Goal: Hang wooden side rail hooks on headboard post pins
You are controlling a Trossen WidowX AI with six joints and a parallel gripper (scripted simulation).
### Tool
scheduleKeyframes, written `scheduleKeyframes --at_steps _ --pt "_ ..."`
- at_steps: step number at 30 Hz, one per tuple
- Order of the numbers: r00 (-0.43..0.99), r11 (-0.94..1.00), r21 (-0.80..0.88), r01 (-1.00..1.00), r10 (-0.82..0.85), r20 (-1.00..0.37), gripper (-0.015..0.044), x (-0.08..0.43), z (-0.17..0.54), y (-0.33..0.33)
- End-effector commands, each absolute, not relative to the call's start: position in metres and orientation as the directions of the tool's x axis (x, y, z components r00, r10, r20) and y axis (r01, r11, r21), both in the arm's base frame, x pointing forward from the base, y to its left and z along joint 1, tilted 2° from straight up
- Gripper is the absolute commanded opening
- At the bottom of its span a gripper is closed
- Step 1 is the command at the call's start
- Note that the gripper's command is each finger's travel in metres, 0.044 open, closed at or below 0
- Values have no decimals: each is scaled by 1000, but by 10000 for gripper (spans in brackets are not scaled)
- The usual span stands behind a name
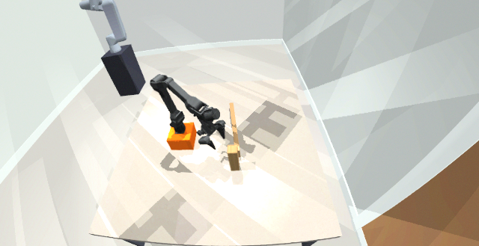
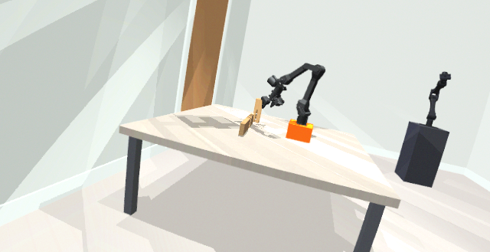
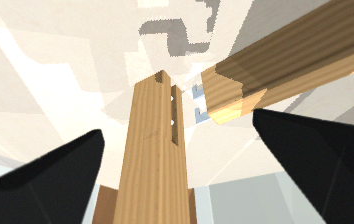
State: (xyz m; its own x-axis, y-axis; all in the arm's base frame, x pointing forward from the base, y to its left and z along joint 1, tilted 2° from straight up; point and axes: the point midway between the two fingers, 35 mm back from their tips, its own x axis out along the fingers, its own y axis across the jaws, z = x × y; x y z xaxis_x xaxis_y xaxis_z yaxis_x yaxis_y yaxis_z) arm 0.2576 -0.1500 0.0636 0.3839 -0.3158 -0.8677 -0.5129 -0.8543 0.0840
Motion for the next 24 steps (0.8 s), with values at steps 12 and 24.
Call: scheduleKeyframes --at_steps 12,24 --pt "378 -861 97 -499 -317 -870 440 258 63 -150" --pt "399 -549 -144 -823 -379 -835 440 267 62 -148"
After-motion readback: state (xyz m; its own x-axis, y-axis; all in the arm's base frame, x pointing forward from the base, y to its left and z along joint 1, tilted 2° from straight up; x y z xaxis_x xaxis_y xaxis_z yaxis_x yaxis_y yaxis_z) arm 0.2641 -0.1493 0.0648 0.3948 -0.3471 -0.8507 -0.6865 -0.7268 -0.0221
